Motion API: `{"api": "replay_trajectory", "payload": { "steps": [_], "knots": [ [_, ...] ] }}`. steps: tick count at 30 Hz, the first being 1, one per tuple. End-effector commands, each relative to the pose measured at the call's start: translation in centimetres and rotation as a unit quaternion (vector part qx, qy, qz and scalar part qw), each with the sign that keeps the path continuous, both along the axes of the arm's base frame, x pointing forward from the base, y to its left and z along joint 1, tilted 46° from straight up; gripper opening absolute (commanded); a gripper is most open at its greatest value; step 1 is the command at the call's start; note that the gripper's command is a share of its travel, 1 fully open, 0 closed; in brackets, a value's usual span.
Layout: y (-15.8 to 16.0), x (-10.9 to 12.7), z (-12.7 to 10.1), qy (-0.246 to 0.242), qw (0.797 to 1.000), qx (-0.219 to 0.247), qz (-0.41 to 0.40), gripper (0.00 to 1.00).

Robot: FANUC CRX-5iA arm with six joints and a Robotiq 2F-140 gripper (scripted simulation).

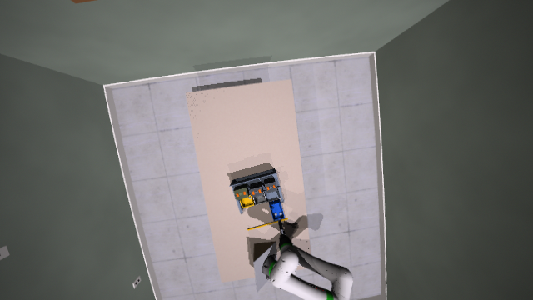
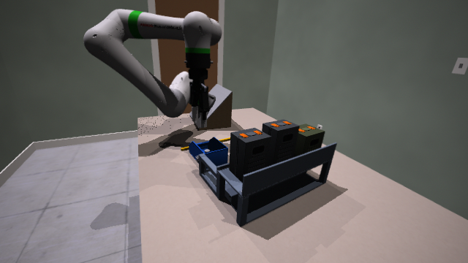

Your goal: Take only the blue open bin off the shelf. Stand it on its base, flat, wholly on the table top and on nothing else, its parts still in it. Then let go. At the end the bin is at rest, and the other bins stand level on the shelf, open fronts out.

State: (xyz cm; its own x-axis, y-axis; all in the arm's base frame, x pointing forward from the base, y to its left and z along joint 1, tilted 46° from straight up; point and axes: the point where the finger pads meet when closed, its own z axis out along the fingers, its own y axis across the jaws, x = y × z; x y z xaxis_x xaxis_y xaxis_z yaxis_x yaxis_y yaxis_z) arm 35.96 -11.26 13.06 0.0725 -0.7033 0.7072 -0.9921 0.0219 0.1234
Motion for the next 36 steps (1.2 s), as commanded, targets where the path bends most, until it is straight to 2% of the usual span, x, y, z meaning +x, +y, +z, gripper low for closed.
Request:
{"api": "replay_trajectory", "payload": {
  "steps": [1,36],
  "knots": [
    [0.02,0.01,0.01,0.000,1.000,0.000,0.000,0.57],
    [-0.45,-0.05,-0.45,0.000,1.000,0.000,0.000,0.57]
  ]
}}
